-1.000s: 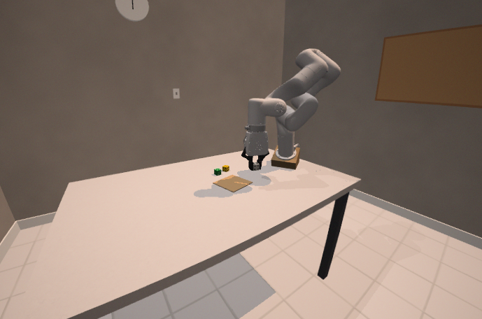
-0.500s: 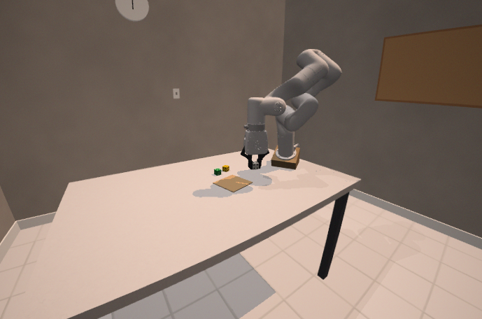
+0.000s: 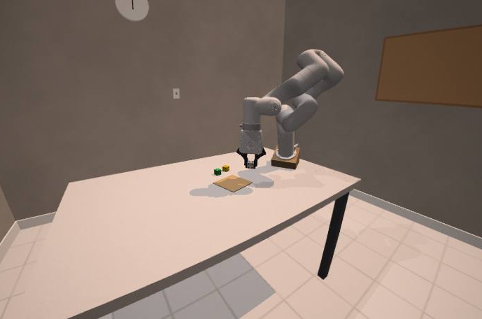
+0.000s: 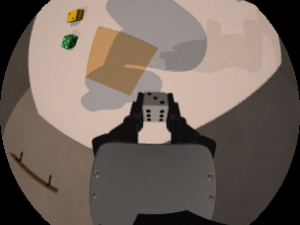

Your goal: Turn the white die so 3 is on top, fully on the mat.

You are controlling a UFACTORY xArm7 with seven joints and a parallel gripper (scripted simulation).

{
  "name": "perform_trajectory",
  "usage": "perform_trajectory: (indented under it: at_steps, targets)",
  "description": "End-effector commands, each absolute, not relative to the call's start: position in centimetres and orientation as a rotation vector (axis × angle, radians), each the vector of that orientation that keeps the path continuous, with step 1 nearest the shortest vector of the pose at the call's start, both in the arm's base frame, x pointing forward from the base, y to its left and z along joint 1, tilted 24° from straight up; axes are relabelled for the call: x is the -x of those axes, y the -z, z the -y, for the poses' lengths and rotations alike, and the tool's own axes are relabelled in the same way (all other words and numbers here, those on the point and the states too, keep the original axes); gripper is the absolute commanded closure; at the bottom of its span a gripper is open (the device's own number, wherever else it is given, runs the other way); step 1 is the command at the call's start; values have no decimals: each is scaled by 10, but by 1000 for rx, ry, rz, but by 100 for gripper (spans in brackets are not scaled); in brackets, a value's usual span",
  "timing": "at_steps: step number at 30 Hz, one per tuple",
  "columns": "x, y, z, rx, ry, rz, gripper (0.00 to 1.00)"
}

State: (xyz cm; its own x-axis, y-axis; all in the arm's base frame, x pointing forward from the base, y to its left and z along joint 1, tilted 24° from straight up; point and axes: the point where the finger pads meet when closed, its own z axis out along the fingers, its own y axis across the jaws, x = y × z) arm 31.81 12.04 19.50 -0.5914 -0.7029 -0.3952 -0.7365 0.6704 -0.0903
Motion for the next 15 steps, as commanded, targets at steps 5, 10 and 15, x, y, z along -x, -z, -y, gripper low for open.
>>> perform_trajectory:
  at_steps: [5,10,15]
  targets:
    - [-325,-196,-111,753,-187,-2643,73]
    - [-329,-196,-105,538,-231,-2705,73]
    - [-331,-196,-102,406,-256,-2735,73]
